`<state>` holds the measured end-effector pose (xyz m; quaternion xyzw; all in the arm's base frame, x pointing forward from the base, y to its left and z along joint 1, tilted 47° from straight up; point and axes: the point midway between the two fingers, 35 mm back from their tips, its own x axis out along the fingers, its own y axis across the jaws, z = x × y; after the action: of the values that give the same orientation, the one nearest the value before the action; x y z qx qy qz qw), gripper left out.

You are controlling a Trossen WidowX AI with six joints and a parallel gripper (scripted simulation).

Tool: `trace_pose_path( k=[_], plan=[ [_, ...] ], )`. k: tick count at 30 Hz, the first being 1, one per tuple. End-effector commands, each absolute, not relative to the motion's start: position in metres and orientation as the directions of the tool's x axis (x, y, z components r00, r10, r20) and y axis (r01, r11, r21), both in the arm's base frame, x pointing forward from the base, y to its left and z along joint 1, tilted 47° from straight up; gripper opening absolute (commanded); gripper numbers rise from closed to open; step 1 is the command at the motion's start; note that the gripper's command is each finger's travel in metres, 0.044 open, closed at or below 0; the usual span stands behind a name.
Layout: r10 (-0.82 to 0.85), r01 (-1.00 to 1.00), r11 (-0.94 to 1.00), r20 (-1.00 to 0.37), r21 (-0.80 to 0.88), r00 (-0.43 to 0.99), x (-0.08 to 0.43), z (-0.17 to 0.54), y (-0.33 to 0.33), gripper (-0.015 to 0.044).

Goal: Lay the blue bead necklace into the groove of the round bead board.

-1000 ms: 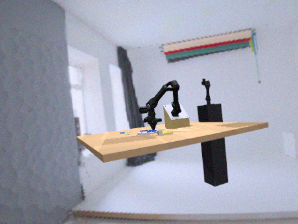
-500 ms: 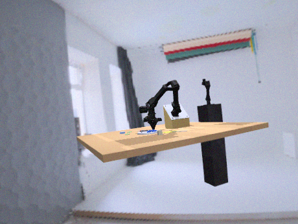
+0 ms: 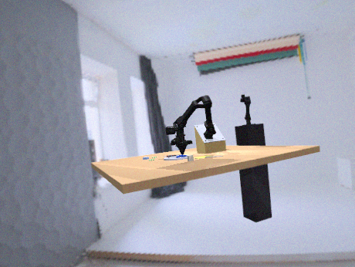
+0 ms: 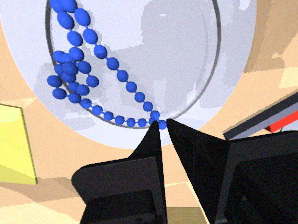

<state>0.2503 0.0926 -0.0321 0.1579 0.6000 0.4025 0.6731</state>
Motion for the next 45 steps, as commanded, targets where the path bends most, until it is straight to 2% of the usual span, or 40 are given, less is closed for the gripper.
trace_pose_path(
  k=[1,3,20,42,45],
  plan=[
    [0.729,-0.353,0.628,-0.683,0.694,-0.046,0.250,-0.036,0.095,0.0000],
    [0.729,-0.353,0.627,-0.683,0.694,-0.046,0.249,-0.038,0.097,0.0000],
    [0.730,-0.352,0.627,-0.682,0.695,-0.045,0.250,-0.033,0.093,0.0440],
    [0.729,-0.353,0.628,-0.683,0.694,-0.046,0.250,-0.032,0.092,0.0440],
    [0.729,-0.468,0.588,-0.683,0.659,-0.045,0.256,-0.023,0.091,0.0361]
  ],
)
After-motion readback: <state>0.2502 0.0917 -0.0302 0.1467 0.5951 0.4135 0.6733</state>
